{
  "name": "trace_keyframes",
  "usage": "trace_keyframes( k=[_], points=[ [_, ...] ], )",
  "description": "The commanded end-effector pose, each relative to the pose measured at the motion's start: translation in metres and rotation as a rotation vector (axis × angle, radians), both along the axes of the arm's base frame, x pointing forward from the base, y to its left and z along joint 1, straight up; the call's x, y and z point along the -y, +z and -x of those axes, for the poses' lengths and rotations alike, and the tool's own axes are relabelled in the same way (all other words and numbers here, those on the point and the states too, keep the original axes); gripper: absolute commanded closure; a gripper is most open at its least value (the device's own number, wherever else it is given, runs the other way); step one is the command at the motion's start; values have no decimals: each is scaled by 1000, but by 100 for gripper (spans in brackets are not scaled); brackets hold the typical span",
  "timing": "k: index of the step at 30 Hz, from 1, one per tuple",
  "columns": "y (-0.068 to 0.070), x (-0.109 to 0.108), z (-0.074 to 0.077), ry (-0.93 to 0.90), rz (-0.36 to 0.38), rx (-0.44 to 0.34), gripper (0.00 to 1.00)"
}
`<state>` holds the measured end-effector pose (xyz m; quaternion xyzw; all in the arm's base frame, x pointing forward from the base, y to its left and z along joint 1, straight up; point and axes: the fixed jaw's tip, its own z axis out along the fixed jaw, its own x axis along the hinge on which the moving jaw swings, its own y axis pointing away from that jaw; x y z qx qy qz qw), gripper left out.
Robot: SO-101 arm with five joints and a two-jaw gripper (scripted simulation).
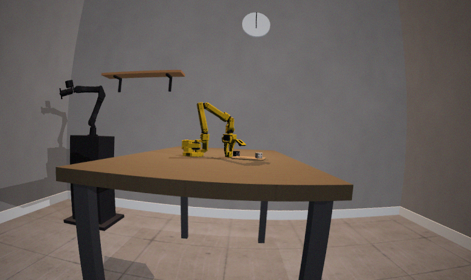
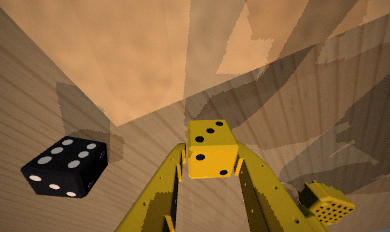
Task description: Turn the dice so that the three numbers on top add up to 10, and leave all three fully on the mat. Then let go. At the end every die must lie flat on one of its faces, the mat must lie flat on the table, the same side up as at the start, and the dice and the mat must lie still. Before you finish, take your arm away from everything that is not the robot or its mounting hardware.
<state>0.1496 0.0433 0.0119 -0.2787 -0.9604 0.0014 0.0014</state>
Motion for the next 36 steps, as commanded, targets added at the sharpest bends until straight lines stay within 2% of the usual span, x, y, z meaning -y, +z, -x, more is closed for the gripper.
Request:
trace_keyframes(
  k=[1,16,26,36],
  points=[
    [5,1,-5,0,-11,42,86],
    [5,2,-4,0,-11,42,88],
    [5,2,-4,0,-11,42,99],
    [6,1,-5,0,-11,42,100]
  ],
)
